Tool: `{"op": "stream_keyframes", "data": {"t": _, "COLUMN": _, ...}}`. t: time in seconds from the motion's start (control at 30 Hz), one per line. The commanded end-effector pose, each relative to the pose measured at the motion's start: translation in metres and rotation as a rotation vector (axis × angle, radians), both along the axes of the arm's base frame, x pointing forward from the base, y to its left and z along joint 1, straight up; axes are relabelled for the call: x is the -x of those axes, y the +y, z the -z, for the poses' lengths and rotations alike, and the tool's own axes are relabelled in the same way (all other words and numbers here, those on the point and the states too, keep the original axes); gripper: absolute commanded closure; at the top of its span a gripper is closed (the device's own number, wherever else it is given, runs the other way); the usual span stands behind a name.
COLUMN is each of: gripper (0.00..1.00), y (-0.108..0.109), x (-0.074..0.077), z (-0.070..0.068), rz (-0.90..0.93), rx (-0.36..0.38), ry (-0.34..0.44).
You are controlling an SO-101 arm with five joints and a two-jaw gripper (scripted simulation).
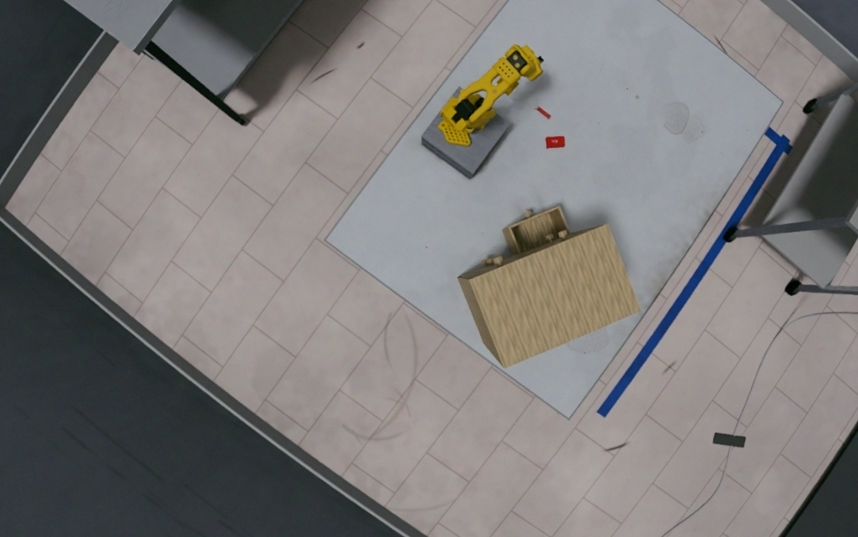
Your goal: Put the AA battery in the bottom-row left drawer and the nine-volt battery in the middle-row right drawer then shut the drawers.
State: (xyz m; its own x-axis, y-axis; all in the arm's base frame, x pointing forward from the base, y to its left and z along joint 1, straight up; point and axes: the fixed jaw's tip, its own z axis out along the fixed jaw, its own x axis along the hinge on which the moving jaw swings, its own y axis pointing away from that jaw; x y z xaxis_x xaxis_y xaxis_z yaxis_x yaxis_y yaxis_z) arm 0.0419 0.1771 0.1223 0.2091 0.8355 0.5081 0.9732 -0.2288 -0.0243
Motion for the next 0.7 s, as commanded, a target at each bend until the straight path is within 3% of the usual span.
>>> {"op": "stream_keyframes", "data": {"t": 0.0, "gripper": 1.0, "y": -0.008, "x": -0.019, "z": 0.002, "rz": 0.1, "rx": 0.011, "ry": -0.002}}
{"op": "stream_keyframes", "data": {"t": 0.13, "gripper": 1.0, "y": -0.011, "x": -0.027, "z": 0.002, "rz": 0.152, "rx": 0.011, "ry": -0.002}}
{"op": "stream_keyframes", "data": {"t": 0.67, "gripper": 1.0, "y": -0.05, "x": -0.086, "z": 0.002, "rz": 0.545, "rx": 0.011, "ry": 0.001}}
